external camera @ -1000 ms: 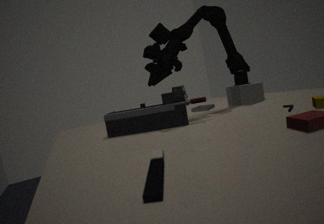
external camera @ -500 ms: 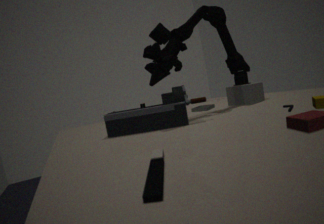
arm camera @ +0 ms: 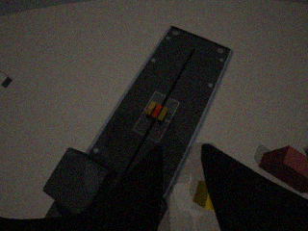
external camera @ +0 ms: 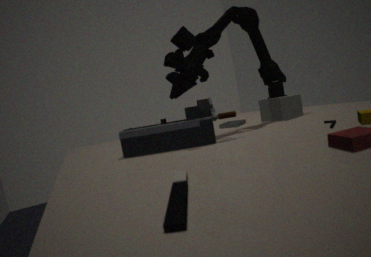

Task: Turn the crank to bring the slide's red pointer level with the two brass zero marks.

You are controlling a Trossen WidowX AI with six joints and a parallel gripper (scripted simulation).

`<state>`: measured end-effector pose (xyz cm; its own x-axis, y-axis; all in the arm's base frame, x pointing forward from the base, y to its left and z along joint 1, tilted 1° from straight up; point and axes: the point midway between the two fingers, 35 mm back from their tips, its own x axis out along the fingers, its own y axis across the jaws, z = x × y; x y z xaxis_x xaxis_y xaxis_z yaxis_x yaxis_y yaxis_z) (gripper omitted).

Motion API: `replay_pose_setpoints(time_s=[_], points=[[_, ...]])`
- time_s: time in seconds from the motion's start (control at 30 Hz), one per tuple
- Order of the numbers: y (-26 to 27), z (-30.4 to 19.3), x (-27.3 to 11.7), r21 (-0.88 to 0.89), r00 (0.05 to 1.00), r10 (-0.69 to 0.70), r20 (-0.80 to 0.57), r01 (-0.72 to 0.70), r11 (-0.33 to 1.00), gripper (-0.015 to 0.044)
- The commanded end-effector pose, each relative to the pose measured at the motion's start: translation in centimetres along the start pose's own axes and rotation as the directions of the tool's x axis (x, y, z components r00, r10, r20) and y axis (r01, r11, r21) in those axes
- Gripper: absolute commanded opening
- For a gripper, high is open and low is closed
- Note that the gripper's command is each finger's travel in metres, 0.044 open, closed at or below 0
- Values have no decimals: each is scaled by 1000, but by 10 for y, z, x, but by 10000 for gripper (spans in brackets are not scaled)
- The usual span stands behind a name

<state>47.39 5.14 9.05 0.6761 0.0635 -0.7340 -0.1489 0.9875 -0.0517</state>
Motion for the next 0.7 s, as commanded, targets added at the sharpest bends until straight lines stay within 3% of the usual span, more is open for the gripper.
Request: replay_pose_setpoints(time_s=[0.0, 0.3, 0.47, 0.67], points=[[0, 0, 0, 0, 1000, -1, 0, 1, 1000, 210], [-1, 9, -9, 0, 1000, -1, 0, 1, 1000, 440], [-3, 32, -37, 0, 1000, 0, 0, 0, 1000, 440], [-3, 33, -38, 0, 1000, 0, 0, 0, 1000, 440]])
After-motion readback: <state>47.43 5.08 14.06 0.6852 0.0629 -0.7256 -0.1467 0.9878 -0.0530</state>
